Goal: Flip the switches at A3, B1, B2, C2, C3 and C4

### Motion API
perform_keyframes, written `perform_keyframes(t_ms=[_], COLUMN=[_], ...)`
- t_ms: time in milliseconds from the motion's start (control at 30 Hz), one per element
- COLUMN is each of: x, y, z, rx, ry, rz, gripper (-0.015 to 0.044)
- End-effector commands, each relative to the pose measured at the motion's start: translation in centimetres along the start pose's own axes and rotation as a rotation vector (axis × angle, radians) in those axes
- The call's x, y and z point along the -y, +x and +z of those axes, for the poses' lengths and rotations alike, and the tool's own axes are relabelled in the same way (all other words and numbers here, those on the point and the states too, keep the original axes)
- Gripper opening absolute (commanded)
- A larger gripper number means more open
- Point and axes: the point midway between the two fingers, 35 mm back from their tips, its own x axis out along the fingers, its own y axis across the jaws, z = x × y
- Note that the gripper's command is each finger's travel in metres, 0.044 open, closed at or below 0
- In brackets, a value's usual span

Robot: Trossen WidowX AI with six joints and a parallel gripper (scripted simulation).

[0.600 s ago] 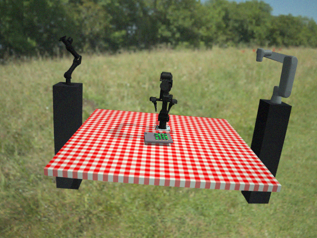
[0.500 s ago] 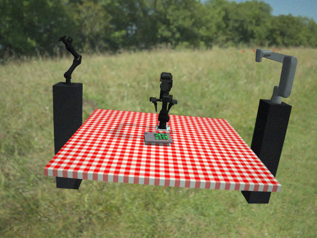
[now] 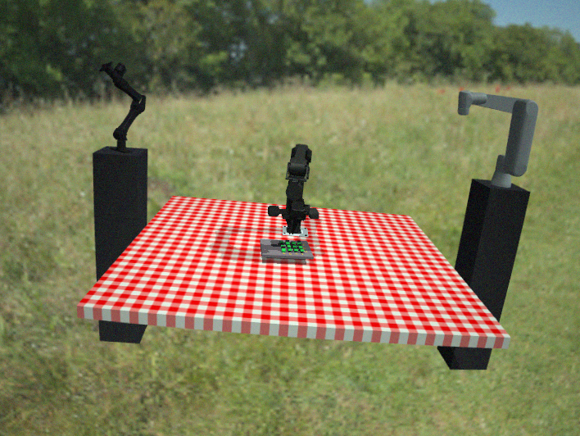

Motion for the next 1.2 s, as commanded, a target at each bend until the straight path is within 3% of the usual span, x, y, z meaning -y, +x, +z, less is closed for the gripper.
perform_keyframes(t_ms=[0,700,1167], x=[-0.1,-0.1,-0.1], y=[2.1,5.5,5.6], z=[0.2,0.2,0.2], rx=[-0.009,-0.017,-0.017], ry=[0.004,0.004,0.004], rz=[0.004,0.004,0.004], gripper=[0.0,0.0,0.0])
